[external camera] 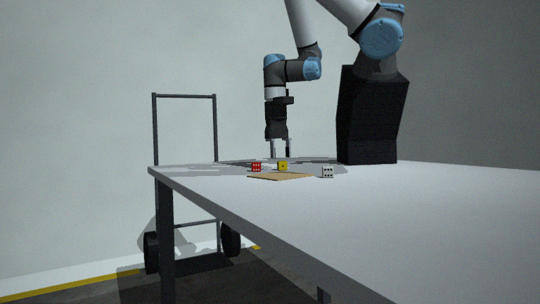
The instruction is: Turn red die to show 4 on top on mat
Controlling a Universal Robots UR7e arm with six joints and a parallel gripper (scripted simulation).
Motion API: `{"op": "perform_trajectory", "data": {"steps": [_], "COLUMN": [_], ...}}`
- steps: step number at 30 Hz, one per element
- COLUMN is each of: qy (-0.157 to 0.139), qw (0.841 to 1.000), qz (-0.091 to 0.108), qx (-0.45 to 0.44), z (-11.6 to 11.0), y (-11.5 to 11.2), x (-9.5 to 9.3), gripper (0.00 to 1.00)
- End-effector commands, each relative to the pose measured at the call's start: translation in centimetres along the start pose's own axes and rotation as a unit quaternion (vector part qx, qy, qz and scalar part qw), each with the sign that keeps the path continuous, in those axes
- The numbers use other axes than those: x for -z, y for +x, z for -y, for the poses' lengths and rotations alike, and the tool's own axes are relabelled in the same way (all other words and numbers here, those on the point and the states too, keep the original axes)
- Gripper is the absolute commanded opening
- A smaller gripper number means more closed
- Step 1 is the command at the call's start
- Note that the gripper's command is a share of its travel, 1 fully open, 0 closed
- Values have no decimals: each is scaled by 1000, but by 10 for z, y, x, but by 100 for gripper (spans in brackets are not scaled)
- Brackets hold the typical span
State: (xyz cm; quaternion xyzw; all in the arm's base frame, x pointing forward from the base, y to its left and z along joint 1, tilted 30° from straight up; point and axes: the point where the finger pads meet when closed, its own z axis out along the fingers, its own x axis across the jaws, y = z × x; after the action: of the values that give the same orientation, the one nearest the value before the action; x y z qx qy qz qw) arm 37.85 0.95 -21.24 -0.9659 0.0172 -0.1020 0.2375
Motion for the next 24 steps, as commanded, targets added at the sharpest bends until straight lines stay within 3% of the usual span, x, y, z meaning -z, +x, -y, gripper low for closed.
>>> {"op": "perform_trajectory", "data": {"steps": [1,10,24], "qy": [0,0,0], "qw": [1000,1000,1000], "qz": [0,0,0], "qx": [0,0,0], "z": [2,14,64], "y": [0,0,-2], "x": [0,0,0], "gripper": [100,100,100]}}
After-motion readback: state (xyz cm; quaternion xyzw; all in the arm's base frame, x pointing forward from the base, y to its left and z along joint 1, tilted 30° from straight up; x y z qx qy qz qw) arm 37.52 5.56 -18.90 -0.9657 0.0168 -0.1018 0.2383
